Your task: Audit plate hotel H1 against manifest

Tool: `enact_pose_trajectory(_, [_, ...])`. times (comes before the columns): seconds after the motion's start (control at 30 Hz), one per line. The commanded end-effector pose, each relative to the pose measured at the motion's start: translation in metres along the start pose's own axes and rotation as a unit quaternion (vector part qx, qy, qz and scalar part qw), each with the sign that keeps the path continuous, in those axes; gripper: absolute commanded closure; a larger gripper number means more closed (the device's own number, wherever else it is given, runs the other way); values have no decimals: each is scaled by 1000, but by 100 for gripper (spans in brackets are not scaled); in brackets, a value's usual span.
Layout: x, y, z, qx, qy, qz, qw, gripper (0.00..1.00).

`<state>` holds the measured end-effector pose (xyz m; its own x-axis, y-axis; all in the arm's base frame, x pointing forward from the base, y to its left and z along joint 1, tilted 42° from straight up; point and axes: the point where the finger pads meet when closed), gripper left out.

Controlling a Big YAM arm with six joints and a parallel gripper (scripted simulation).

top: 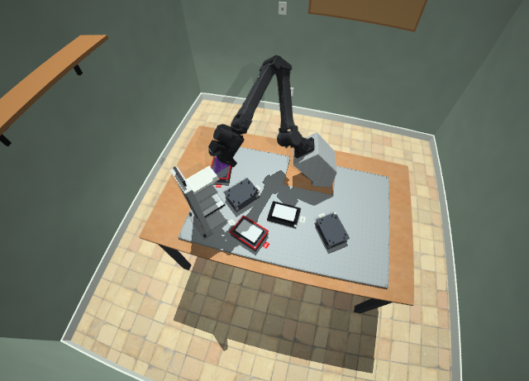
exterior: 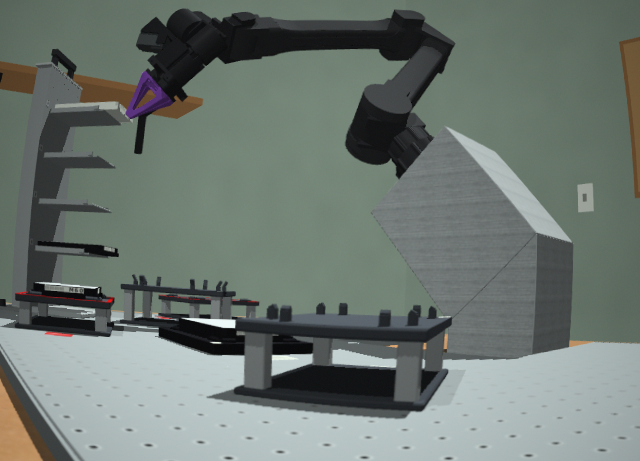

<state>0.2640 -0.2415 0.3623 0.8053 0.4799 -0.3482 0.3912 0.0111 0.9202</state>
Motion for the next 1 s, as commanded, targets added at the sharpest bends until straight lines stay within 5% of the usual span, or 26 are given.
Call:
enact_pose_trajectory(0.0, [-13, 41, -1, -31, -9, 17, 999, 100])
enact_pose_trajectory(0.97, [-13, 47, 6, -31, -10, 18, 999, 100])
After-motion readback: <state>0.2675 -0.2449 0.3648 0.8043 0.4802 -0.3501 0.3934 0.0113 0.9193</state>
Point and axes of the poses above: the point where the finger pads meet when closed, its own z axis out along the fingers, its own x axis across the jaws, y = z × x, and after that the axes turned 6 degrees about z, right-handed
